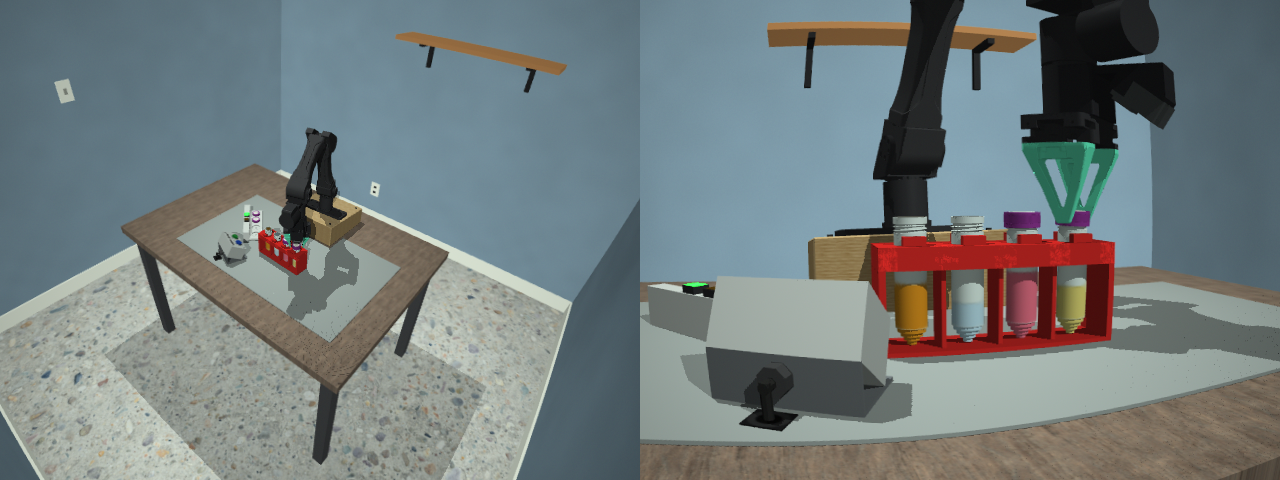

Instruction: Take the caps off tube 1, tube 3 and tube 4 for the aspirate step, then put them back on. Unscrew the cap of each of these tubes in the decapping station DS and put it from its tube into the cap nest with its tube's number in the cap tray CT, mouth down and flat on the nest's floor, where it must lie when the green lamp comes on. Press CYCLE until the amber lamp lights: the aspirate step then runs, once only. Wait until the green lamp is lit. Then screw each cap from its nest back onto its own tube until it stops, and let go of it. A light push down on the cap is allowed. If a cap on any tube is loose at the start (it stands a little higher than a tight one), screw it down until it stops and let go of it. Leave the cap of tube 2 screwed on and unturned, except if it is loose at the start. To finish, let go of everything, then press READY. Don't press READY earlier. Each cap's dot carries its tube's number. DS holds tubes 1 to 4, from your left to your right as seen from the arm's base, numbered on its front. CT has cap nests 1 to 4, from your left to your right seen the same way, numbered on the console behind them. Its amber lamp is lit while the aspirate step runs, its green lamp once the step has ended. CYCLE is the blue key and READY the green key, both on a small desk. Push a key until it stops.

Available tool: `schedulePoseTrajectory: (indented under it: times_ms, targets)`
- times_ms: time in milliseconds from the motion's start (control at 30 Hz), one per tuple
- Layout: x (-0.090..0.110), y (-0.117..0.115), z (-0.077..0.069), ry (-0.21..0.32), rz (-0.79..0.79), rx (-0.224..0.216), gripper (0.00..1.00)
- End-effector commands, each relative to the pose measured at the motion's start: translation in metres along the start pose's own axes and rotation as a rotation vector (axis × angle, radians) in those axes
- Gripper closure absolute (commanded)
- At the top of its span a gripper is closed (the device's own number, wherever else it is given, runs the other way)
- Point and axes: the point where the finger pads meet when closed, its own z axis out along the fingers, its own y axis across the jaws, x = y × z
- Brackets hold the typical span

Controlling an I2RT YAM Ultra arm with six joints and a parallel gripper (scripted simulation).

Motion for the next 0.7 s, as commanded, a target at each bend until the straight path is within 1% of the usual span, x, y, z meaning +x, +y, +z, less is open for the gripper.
schedulePoseTrajectory:
  times_ms: [0, 167, 200, 667]
  targets:
    - [-0.0023, -0.0005, -0.0027, -0.013, 0.005, 0.003, 0.51]
    - [-0.0018, -0.0008, -0.0023, -0.013, 0.005, 0.003, 0.51]
    - [-0.0018, -0.0008, -0.0023, -0.013, 0.005, 0.003, 1.00]
    - [-0.0018, -0.0008, -0.0022, -0.013, 0.005, 0.003, 1.00]
